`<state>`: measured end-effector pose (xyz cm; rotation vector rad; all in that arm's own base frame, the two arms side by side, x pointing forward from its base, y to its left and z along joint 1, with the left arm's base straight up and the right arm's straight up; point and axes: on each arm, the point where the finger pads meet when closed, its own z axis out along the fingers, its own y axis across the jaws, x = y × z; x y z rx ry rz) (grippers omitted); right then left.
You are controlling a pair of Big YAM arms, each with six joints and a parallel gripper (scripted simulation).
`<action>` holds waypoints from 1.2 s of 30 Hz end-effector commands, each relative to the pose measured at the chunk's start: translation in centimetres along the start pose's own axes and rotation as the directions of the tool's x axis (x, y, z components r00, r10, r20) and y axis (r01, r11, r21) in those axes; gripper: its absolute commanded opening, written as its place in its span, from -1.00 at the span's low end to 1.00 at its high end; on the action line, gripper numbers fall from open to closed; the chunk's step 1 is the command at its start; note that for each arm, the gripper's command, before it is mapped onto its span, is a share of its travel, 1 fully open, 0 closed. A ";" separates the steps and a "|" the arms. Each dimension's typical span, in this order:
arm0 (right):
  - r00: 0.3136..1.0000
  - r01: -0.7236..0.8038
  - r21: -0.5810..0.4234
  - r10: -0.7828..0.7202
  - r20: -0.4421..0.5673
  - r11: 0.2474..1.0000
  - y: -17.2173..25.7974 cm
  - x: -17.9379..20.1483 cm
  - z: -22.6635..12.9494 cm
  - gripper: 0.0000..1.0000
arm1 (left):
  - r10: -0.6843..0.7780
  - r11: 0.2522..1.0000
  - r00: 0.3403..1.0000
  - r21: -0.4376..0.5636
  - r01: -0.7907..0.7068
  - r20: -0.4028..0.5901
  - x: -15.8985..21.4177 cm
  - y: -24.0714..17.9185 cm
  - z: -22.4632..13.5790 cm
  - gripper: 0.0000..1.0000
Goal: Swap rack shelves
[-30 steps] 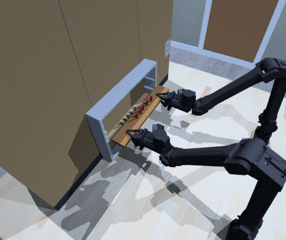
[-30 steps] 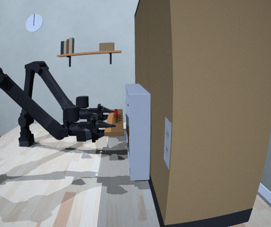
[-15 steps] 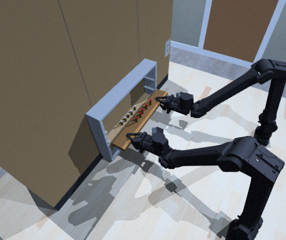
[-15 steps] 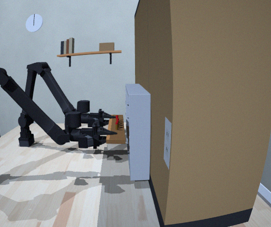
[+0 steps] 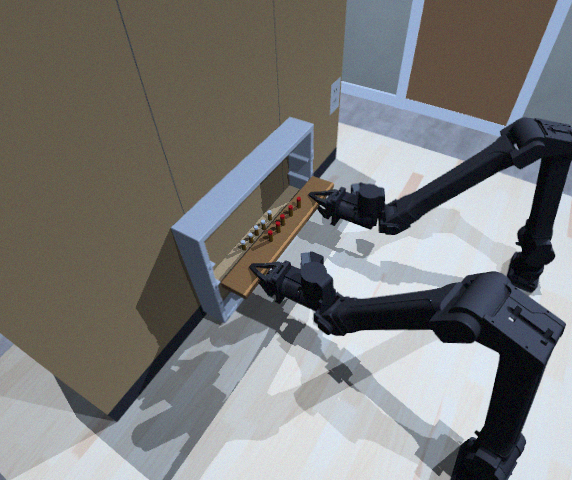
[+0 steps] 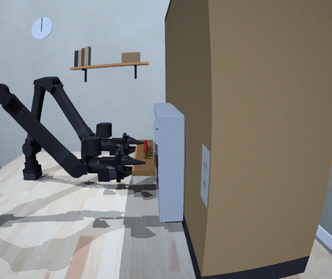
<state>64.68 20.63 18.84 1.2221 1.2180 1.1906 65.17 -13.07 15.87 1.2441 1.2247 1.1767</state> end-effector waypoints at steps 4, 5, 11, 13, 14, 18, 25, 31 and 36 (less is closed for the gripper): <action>1.000 -0.016 -0.096 0.016 0.002 0.995 4.5 0.6 3.0 -0.76 | -0.019 0.993 1.000 -0.115 0.019 0.002 0.0 5.7 3.1 -0.76; 1.000 -0.015 -0.096 0.016 0.002 0.995 4.6 0.7 3.2 -0.76 | -0.019 0.993 1.000 -0.115 0.019 0.002 0.0 5.8 3.3 -0.76; 1.000 -0.013 -0.097 0.013 0.001 0.995 4.7 0.7 4.1 -0.76 | -0.020 0.993 1.000 -0.114 0.020 0.001 0.1 5.9 4.2 -0.76; 1.000 -0.013 -0.097 0.013 0.001 0.995 4.7 0.8 4.5 -0.76 | -0.020 0.993 1.000 -0.113 0.020 0.001 0.1 5.9 4.5 -0.76; 1.000 -0.012 -0.096 0.012 0.001 0.995 4.7 0.8 4.7 -0.76 | -0.020 0.993 1.000 -0.112 0.020 0.000 0.1 5.9 4.7 -0.76; 1.000 -0.011 -0.095 0.011 0.000 0.995 4.8 0.8 5.4 -0.76 | -0.020 0.994 1.000 -0.111 0.020 0.000 0.2 5.9 5.4 -0.76; 1.000 -0.009 -0.093 0.009 0.000 0.996 4.8 0.9 6.2 -0.76 | -0.021 0.994 1.000 -0.109 0.020 -0.001 0.2 5.9 6.2 -0.76; 1.000 -0.007 -0.091 0.007 -0.001 0.996 4.7 0.9 7.3 -0.76 | -0.021 0.994 1.000 -0.108 0.021 -0.001 0.3 5.8 7.3 -0.76; 1.000 -0.006 -0.091 0.006 -0.001 0.996 4.6 0.9 8.0 -0.76 | -0.022 0.994 1.000 -0.107 0.021 -0.002 0.3 5.7 8.0 -0.76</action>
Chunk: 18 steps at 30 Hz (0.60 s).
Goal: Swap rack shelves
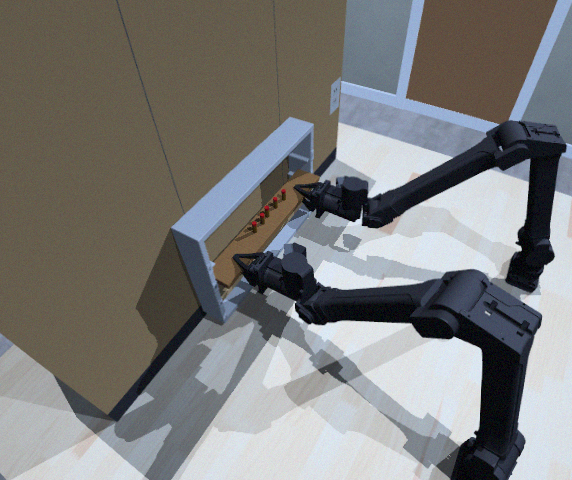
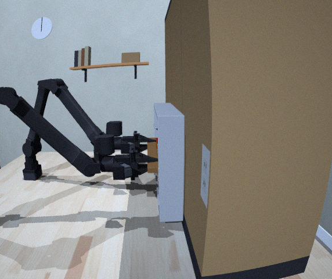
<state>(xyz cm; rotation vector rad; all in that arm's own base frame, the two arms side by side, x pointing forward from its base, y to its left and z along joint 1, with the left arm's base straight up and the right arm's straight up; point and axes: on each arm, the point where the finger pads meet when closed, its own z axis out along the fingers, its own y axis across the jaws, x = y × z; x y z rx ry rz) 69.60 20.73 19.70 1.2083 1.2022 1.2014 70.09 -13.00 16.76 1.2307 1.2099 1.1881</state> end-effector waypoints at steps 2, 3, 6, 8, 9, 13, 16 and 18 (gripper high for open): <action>1.000 -0.004 -0.070 0.004 -0.001 0.998 3.6 0.8 3.3 -0.76 | -0.024 0.996 1.000 -0.087 0.023 -0.002 0.2 4.6 3.3 -0.76; 1.000 -0.004 -0.070 0.004 -0.001 0.998 3.6 0.8 3.4 -0.76 | -0.024 0.996 1.000 -0.087 0.024 -0.002 0.2 4.6 3.4 -0.76; 1.000 -0.004 -0.070 0.004 -0.001 0.998 3.5 0.8 3.9 -0.76 | -0.024 0.996 1.000 -0.087 0.024 -0.002 0.2 4.5 3.9 -0.76; 1.000 -0.003 -0.070 0.003 -0.002 0.998 3.5 0.8 4.2 -0.76 | -0.024 0.996 1.000 -0.087 0.024 -0.002 0.2 4.4 4.2 -0.76; 1.000 -0.003 -0.070 0.003 -0.002 0.998 3.4 0.8 4.4 -0.76 | -0.025 0.996 1.000 -0.087 0.024 -0.002 0.2 4.4 4.4 -0.76; 1.000 -0.003 -0.071 0.003 -0.002 0.997 3.4 0.8 5.1 -0.76 | -0.025 0.996 1.000 -0.087 0.025 -0.002 0.2 4.3 5.1 -0.76; 1.000 -0.002 -0.071 0.002 -0.002 0.997 3.3 0.8 5.5 -0.76 | -0.025 0.996 1.000 -0.087 0.025 -0.002 0.2 4.3 5.5 -0.76; 1.000 -0.002 -0.071 0.002 -0.002 0.997 3.3 0.8 5.5 -0.76 | -0.025 0.996 1.000 -0.087 0.025 -0.002 0.2 4.3 5.5 -0.76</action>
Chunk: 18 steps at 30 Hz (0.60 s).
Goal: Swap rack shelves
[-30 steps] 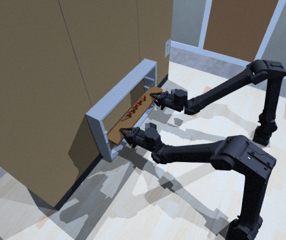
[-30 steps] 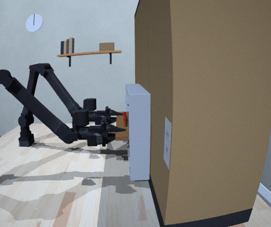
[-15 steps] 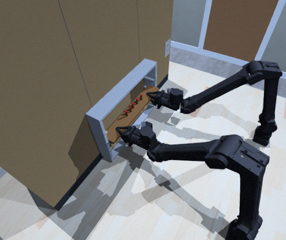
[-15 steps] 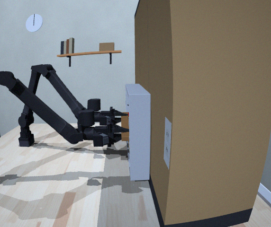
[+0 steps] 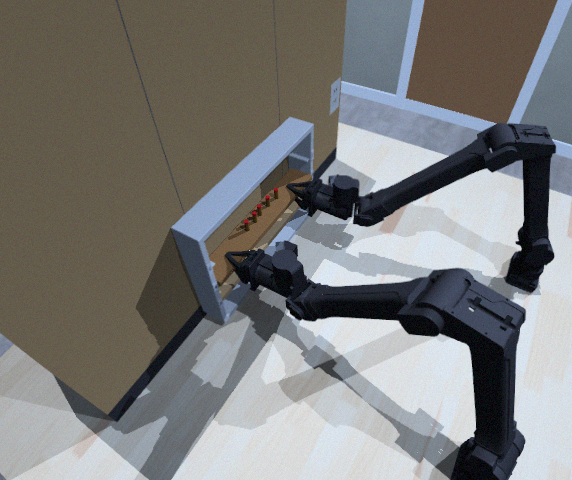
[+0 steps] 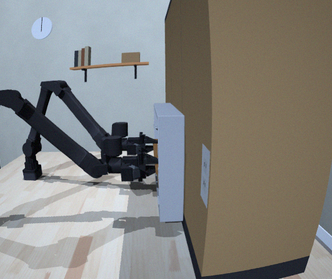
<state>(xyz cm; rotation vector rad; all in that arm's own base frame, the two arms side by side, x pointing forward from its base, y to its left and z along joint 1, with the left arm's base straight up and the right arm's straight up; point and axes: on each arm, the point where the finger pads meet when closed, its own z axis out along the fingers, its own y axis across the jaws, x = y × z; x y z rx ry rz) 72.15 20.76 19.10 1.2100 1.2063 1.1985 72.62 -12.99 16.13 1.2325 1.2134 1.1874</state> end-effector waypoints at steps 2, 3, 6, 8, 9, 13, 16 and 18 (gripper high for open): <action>1.000 -0.004 -0.075 0.004 -0.002 0.997 3.9 0.8 3.1 -0.76 | -0.025 0.996 1.000 -0.091 0.025 -0.001 0.1 4.8 3.2 -0.76; 1.000 -0.004 -0.076 0.004 -0.002 0.997 3.9 0.8 3.2 -0.76 | -0.026 0.996 1.000 -0.091 0.025 -0.001 0.1 4.8 3.2 -0.76; 1.000 -0.003 -0.076 0.003 -0.002 0.997 3.9 0.8 3.4 -0.76 | -0.026 0.996 1.000 -0.091 0.026 -0.001 0.2 4.8 3.4 -0.76; 1.000 -0.003 -0.076 0.003 -0.002 0.997 3.9 0.8 3.5 -0.76 | -0.026 0.996 1.000 -0.091 0.026 -0.001 0.2 4.8 3.5 -0.76; 1.000 -0.003 -0.076 0.003 -0.002 0.997 3.9 0.8 3.5 -0.76 | -0.026 0.996 1.000 -0.091 0.026 -0.001 0.2 4.8 3.5 -0.76; 1.000 -0.008 -0.054 0.008 -0.002 0.999 2.8 0.6 2.4 -0.76 | -0.017 0.998 1.000 -0.060 0.017 0.001 0.0 3.1 2.4 -0.76; 1.000 -0.012 -0.036 0.012 -0.003 0.999 1.9 0.4 1.4 -0.76 | -0.010 0.999 1.000 -0.035 0.010 0.002 -0.1 1.7 1.4 -0.76; 1.000 -0.012 -0.036 0.012 -0.003 0.999 1.9 0.4 1.4 -0.76 | -0.010 0.999 1.000 -0.035 0.010 0.002 -0.1 1.7 1.4 -0.76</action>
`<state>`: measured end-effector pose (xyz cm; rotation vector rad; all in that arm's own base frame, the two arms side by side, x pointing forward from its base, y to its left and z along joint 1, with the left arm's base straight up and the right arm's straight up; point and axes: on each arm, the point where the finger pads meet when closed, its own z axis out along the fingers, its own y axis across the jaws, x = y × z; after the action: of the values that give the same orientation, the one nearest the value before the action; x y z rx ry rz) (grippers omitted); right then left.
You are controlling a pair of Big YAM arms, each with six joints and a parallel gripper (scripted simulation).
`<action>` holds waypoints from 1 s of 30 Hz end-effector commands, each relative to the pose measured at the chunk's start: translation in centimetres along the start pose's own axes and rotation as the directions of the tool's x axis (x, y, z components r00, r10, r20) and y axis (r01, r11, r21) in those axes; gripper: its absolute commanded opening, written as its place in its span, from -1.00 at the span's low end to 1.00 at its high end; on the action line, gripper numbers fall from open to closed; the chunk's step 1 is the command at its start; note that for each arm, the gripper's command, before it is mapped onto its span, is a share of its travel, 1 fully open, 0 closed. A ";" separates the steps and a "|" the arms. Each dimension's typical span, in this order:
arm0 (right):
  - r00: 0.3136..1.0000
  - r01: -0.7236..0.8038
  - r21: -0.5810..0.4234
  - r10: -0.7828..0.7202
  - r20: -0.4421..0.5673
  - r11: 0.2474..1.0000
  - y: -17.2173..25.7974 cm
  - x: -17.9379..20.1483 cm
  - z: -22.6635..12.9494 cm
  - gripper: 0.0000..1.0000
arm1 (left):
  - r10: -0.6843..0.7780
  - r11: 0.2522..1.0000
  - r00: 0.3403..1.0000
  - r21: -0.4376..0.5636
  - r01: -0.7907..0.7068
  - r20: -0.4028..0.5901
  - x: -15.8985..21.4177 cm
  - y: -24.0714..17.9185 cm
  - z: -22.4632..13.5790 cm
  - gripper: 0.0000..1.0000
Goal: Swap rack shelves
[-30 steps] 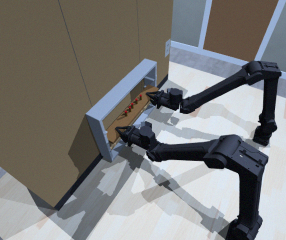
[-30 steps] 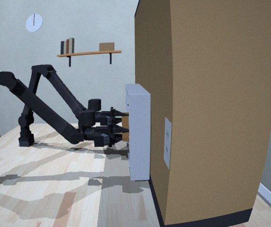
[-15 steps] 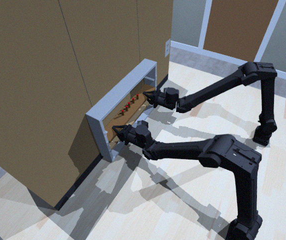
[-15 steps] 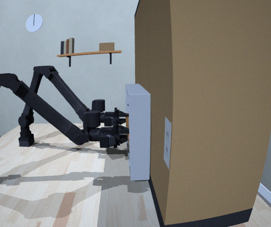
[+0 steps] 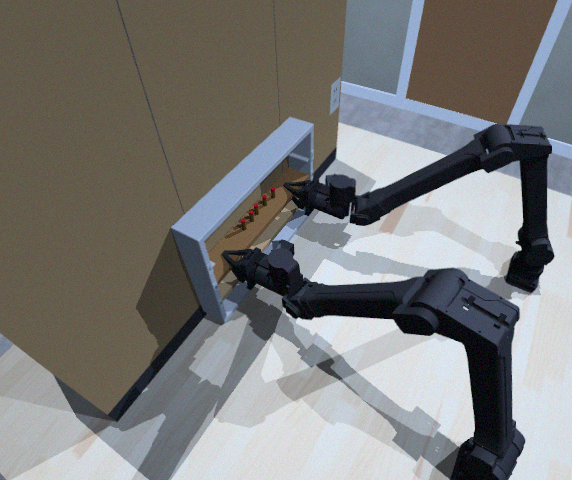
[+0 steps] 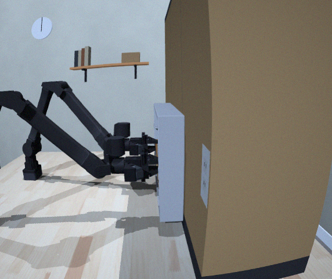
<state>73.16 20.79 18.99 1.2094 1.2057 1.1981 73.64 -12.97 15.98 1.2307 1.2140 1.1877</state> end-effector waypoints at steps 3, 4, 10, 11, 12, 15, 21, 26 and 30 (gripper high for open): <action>1.000 -0.013 -0.035 0.012 -0.003 0.999 2.0 0.3 0.4 -0.31 | -0.009 0.999 1.000 -0.034 0.009 0.003 -0.1 1.8 0.4 -0.30; 1.000 -0.013 -0.035 0.012 -0.003 0.999 2.0 0.3 0.4 -0.08 | -0.009 0.999 1.000 -0.034 0.009 0.003 -0.1 1.8 0.4 -0.08; 1.000 -0.002 -0.050 0.001 -0.018 0.999 2.6 1.1 -2.0 0.68 | -0.003 0.999 1.000 -0.051 0.004 0.018 -1.2 2.5 -1.8 0.68; 1.000 0.000 -0.050 -0.001 -0.018 0.999 2.6 1.1 -2.3 0.68 | -0.001 0.999 1.000 -0.051 0.002 0.018 -1.2 2.5 -2.1 0.68; 1.000 0.000 -0.050 -0.001 -0.018 0.999 2.6 1.1 -2.7 0.68 | -0.001 0.999 1.000 -0.051 0.002 0.018 -1.2 2.4 -2.5 0.68; 1.000 -0.015 -0.049 0.014 -0.019 0.999 2.6 1.0 -3.3 0.68 | -0.014 0.999 1.000 -0.051 0.015 0.019 -1.2 2.4 -3.2 0.68; 1.000 0.000 -0.049 0.000 -0.017 0.999 2.8 0.9 -4.4 0.68 | -0.004 0.999 1.000 -0.050 0.005 0.019 -1.2 2.7 -4.3 0.68; 1.000 0.000 -0.048 -0.001 -0.018 0.999 2.7 0.9 -6.6 0.68 | -0.010 0.999 1.000 -0.047 0.011 0.015 -0.9 2.4 -5.9 0.68; 1.000 0.015 -0.015 -0.015 -0.003 1.000 -0.6 0.7 -7.4 0.68 | 0.010 1.000 1.000 -0.016 -0.010 0.003 -0.1 -2.4 -5.7 0.68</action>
<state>67.55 21.16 20.02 1.1985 1.1968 1.2115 68.40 -12.95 15.40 1.2427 1.2148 1.1801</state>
